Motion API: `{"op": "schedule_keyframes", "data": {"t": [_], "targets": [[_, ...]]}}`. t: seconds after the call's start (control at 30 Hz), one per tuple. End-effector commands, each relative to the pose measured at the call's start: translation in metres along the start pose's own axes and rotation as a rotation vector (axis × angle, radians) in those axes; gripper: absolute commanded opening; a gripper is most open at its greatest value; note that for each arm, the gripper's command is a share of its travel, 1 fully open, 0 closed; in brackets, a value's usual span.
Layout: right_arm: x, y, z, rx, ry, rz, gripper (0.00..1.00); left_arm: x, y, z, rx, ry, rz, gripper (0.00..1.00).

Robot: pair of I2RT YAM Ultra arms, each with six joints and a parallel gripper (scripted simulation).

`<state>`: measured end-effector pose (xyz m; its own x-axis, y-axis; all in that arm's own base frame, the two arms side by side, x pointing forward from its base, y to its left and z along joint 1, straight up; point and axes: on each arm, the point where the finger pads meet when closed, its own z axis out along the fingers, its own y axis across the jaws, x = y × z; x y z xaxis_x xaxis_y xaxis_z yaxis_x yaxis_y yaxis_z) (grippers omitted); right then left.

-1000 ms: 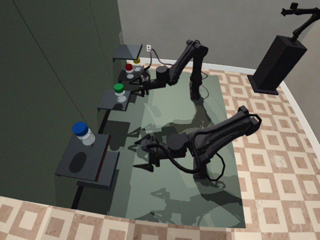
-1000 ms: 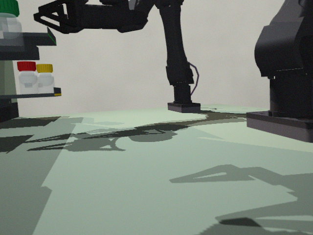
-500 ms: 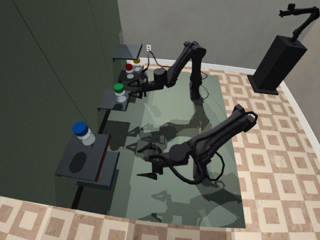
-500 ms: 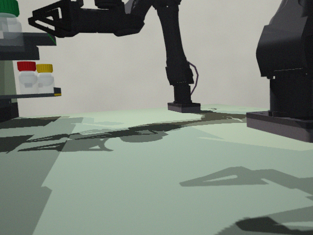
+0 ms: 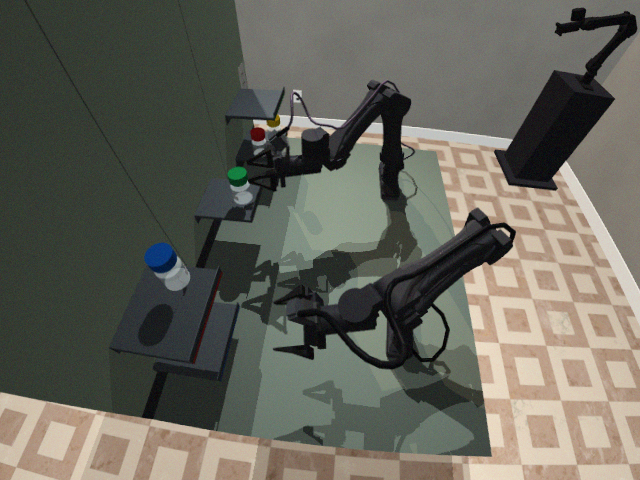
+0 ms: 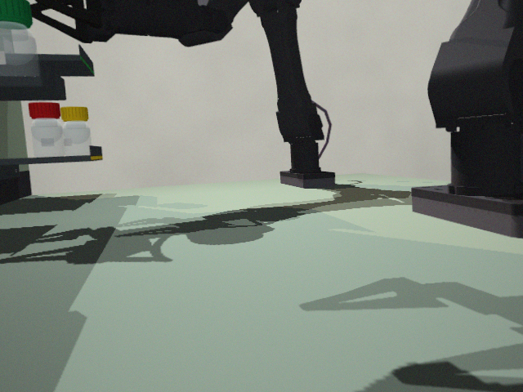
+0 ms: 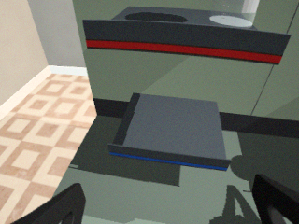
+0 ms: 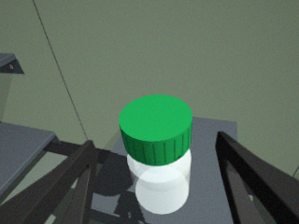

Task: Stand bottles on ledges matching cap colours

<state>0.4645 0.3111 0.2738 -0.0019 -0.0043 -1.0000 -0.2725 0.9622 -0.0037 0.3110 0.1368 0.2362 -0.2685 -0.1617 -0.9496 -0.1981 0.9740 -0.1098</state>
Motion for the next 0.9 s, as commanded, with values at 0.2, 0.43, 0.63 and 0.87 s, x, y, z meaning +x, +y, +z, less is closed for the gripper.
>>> {"op": "schedule_keyframes", "data": {"t": [0.2,0.43,0.63,0.87], "targets": [[-0.007,-0.002,0.020,-0.001,-0.004,0.009,0.81,-0.006,-0.001,-0.001,0.007,-0.019,0.014,1.00],[-0.007,-0.002,0.028,-0.001,-0.004,0.009,0.81,-0.006,-0.001,-0.001,0.007,-0.019,0.014,1.00],[-0.007,-0.002,0.037,-0.001,-0.004,0.009,0.81,-0.006,-0.001,-0.001,0.007,-0.019,0.014,1.00],[-0.009,-0.003,0.040,-0.001,-0.007,0.011,0.81,-0.006,-0.001,-0.001,0.007,-0.019,0.014,1.00]]}}
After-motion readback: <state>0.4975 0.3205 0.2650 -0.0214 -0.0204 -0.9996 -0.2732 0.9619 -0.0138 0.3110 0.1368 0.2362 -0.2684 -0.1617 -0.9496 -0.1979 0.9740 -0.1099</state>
